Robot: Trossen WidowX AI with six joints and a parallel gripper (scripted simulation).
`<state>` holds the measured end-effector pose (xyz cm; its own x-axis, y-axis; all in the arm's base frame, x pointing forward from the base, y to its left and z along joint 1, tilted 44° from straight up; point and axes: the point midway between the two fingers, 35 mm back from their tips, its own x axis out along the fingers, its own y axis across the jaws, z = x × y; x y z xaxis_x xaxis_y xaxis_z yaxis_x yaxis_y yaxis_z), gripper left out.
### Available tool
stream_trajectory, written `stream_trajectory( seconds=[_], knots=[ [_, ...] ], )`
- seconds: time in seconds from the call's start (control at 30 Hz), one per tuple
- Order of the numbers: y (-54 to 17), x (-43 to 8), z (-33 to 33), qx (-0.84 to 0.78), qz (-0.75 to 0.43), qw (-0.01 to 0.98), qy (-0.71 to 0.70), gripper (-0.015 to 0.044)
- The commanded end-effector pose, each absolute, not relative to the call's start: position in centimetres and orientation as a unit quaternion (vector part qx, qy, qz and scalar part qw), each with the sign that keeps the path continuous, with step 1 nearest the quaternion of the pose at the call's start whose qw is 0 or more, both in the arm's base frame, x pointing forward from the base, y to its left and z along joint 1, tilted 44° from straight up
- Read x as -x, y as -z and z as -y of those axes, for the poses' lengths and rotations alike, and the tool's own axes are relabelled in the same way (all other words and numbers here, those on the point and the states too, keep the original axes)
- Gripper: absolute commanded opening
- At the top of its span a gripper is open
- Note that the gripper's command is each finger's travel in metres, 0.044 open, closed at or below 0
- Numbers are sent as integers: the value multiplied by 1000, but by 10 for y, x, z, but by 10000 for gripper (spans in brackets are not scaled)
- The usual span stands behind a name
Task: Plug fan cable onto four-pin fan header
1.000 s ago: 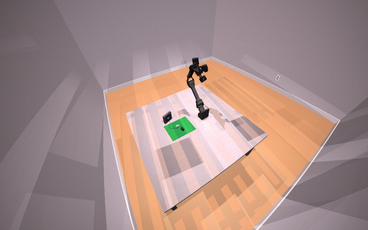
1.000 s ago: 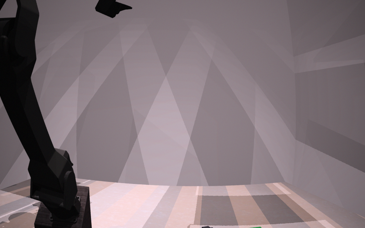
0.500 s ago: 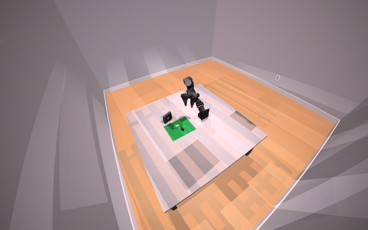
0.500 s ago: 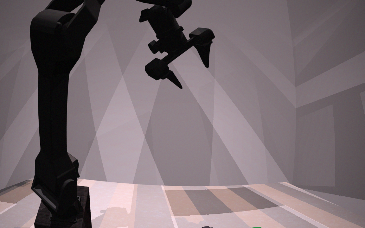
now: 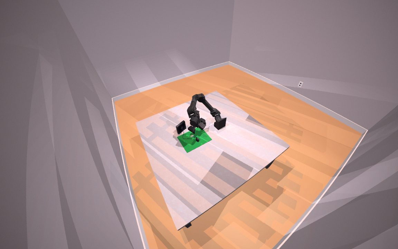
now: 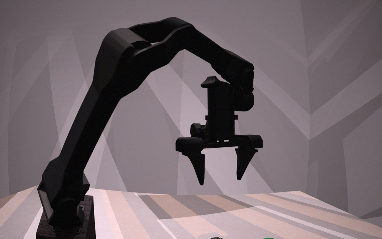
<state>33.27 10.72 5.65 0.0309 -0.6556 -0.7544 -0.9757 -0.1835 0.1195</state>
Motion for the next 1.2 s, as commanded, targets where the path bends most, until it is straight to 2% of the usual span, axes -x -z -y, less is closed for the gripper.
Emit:
stream_trajectory(
  seconds=[0.0, 0.17, 0.43, 1.17],
  knots=[
    [-51, -329, -92, 671, -620, 200, -355, 440],
    [-41, -331, -83, 671, -619, 200, -355, 440],
    [20, -327, -24, 672, -620, 199, -353, 440],
    [39, -327, -5, 672, -620, 199, -353, 440]
  ],
)
